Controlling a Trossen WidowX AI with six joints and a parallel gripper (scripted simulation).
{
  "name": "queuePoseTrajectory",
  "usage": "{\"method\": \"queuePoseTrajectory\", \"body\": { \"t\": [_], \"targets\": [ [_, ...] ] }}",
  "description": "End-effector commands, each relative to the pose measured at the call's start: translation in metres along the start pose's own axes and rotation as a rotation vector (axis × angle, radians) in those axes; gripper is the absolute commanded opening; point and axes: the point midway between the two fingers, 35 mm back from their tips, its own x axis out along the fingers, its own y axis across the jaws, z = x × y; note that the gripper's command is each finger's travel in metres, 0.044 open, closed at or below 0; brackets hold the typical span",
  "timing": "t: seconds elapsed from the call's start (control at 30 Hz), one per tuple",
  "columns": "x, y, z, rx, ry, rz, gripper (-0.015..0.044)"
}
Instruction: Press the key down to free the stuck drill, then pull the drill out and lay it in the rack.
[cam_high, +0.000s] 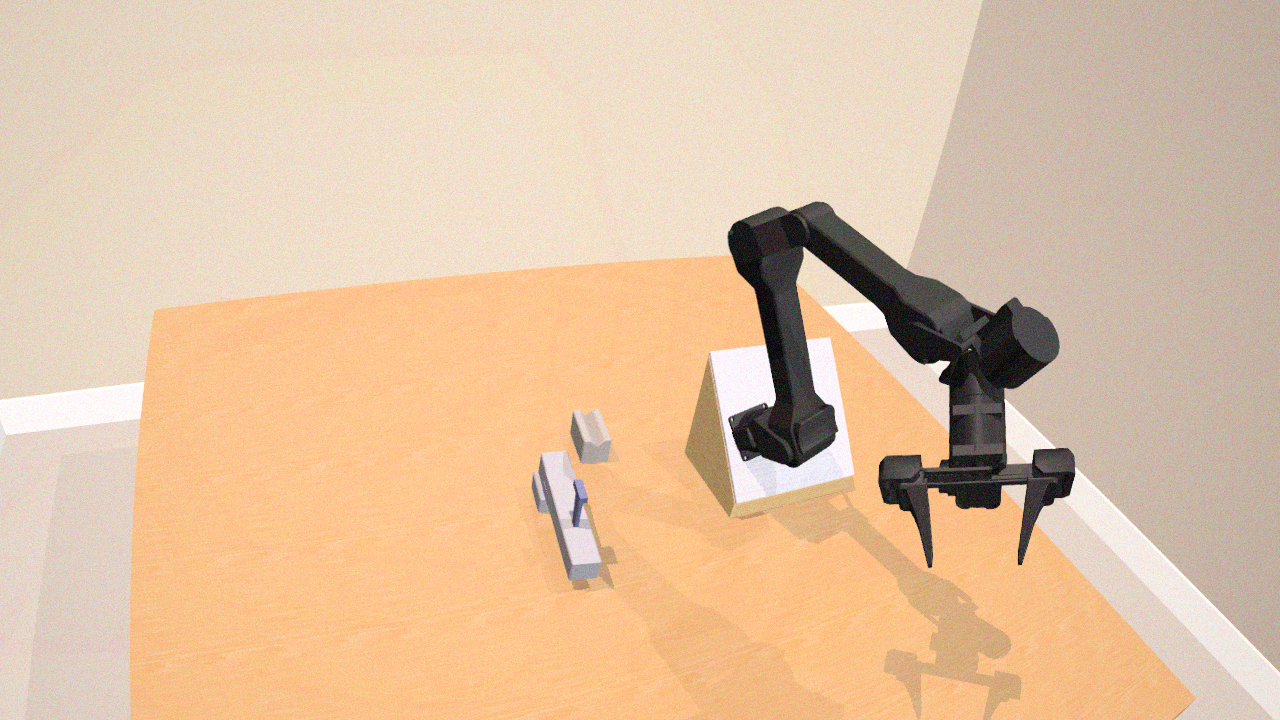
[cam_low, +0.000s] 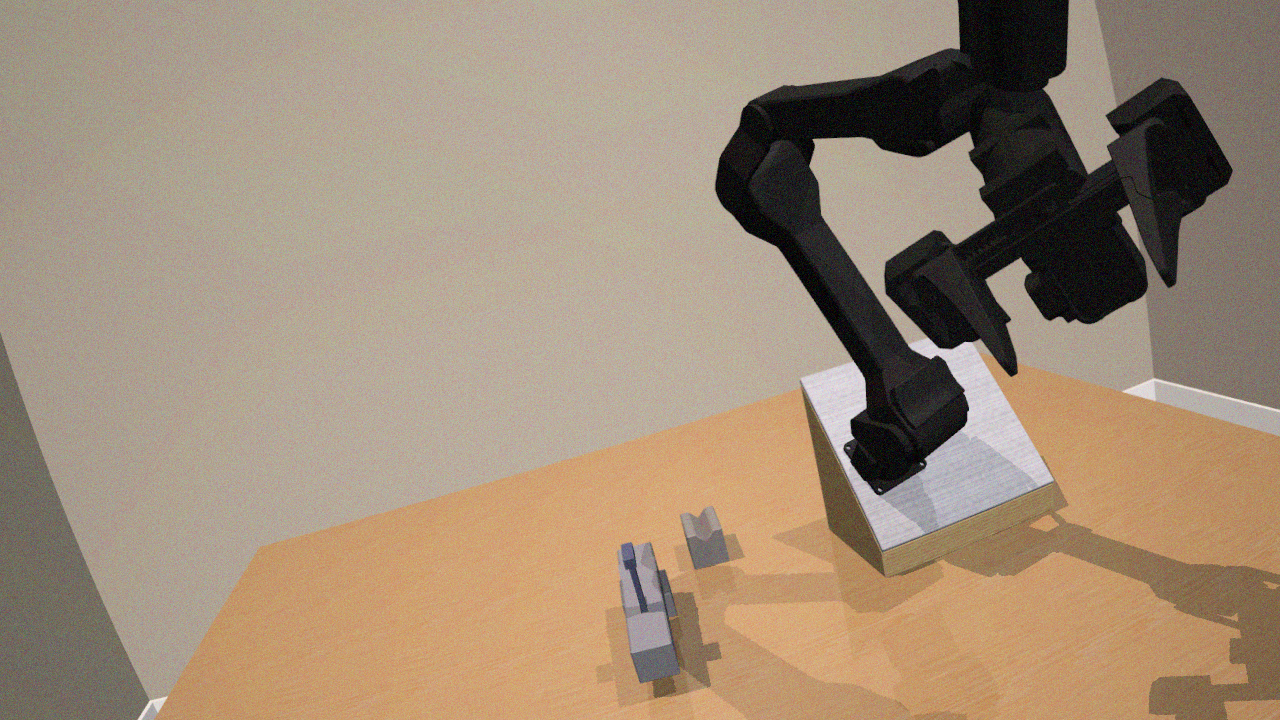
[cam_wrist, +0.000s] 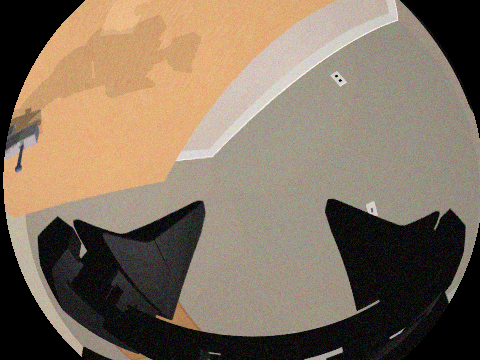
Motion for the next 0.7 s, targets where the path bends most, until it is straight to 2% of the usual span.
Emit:
{"method": "queuePoseTrajectory", "body": {
  "t": [0.0, 0.27, 0.47, 0.67],
  "targets": [
    [0.0, 0.0, 0.0, 0.0, 0.0, 0.0, 0.0374],
    [0.001, 0.0, 0.001, 0.0, -0.002, 0.004, 0.0164],
    [0.04, 0.02, 0.041, 0.051, -0.067, 0.185, 0.0006],
    [0.081, 0.082, 0.072, 0.215, -0.111, 0.475, 0.0]
  ]
}}
